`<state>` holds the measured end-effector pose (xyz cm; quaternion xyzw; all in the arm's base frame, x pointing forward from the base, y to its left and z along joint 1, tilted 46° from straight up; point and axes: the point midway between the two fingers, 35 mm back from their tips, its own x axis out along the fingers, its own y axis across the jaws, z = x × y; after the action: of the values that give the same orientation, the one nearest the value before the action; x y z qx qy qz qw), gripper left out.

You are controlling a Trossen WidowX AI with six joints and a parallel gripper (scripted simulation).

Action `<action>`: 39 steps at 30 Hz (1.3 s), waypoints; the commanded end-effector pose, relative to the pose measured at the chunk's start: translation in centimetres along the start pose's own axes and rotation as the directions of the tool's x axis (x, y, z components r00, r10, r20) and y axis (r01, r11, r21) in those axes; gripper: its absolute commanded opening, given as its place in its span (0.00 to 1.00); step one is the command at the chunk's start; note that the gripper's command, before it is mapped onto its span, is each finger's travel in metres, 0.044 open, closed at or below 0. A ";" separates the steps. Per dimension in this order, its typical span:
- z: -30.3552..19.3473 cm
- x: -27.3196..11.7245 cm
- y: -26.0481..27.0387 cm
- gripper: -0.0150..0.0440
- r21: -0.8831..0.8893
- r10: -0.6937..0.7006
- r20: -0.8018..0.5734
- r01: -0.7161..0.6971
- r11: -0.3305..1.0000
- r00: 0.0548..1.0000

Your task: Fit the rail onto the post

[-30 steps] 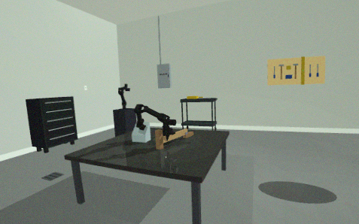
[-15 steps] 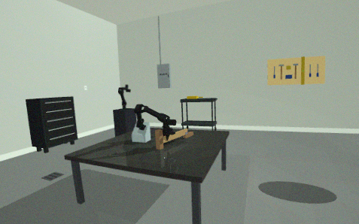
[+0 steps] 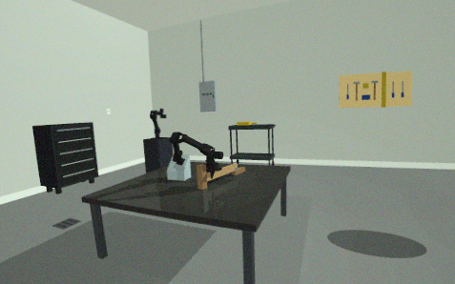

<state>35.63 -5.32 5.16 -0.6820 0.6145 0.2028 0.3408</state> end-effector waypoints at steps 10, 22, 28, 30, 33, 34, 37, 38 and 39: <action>-0.5 -0.3 -0.1 0.25 -0.001 -0.008 0.002 0.008 1.000 1.000; -0.8 -0.3 -0.1 0.25 -0.001 -0.008 0.002 0.008 1.000 1.000; -1.0 -0.4 -0.1 0.25 -0.001 -0.008 0.002 0.008 1.000 1.000; -0.9 -0.1 0.0 0.30 0.000 -0.001 0.001 0.001 1.000 1.000; -0.9 -0.1 0.0 0.43 0.000 -0.001 0.001 0.001 1.000 1.000; -0.9 -0.1 0.0 0.48 0.000 -0.001 0.001 0.001 1.000 1.000; -0.9 -0.1 0.0 0.61 0.000 -0.001 0.001 0.001 1.000 1.000; -0.9 -0.1 0.0 0.65 0.000 -0.001 0.001 0.001 1.000 1.000; -0.9 -0.1 0.0 0.70 0.000 -0.001 0.001 0.001 1.000 1.000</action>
<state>35.51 -5.90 5.78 -0.6817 0.6141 0.2038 0.3415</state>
